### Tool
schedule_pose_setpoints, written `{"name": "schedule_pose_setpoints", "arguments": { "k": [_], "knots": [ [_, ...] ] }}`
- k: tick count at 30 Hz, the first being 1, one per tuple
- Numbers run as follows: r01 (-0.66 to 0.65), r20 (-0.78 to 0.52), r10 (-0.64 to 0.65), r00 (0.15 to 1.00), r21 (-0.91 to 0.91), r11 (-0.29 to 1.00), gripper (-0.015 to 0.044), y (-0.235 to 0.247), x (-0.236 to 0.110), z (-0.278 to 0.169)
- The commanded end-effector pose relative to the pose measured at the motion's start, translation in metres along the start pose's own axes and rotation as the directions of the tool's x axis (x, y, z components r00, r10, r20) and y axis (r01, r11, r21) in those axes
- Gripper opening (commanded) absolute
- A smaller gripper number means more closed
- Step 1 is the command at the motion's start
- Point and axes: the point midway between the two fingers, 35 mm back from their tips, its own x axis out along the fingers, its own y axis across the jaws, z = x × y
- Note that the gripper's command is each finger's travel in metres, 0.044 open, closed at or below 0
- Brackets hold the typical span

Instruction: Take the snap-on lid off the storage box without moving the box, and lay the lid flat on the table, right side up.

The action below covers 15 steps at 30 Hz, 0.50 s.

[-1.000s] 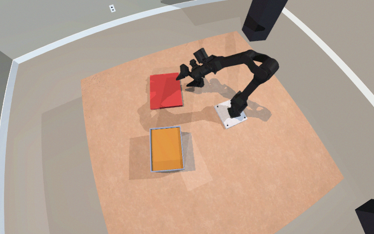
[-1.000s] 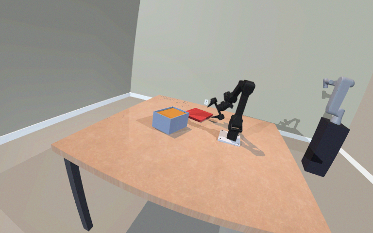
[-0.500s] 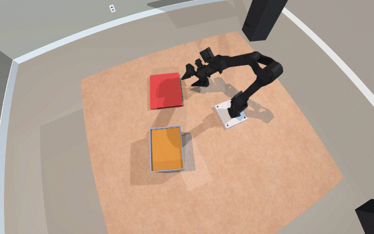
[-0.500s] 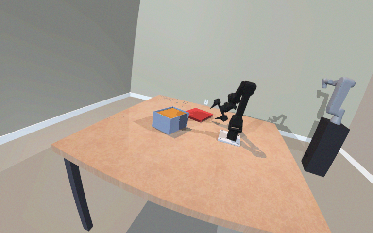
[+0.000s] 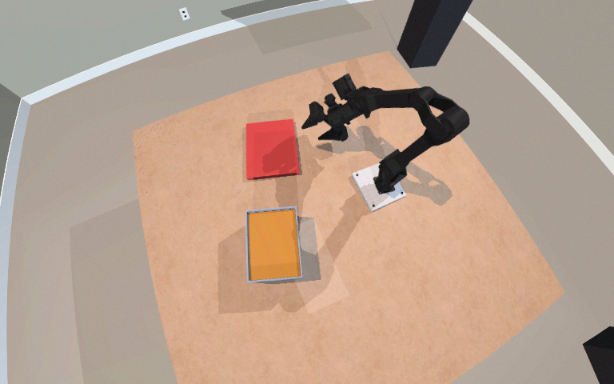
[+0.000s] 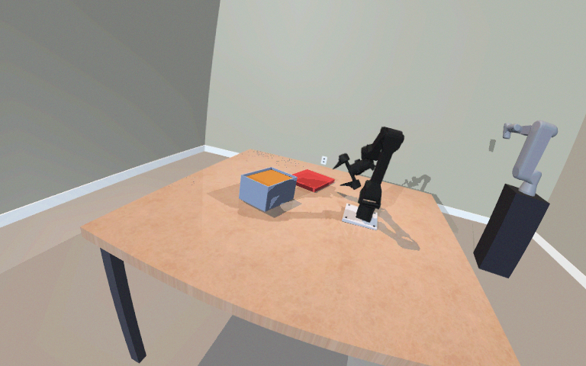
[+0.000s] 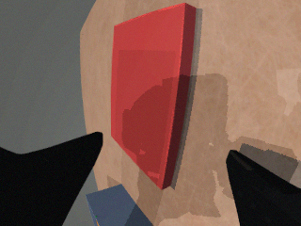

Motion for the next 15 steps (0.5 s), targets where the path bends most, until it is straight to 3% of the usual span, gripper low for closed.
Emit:
{"name": "schedule_pose_setpoints", "arguments": {
  "k": [1, 15],
  "knots": [
    [-0.012, 0.006, 0.012, 1.0, -0.014, 1.0, 0.044, 0.008, -0.008, 0.002],
    [-0.011, 0.006, 0.011, 1.0, -0.014, 1.0, 0.044, 0.022, -0.032, 0.002]
  ]
}}
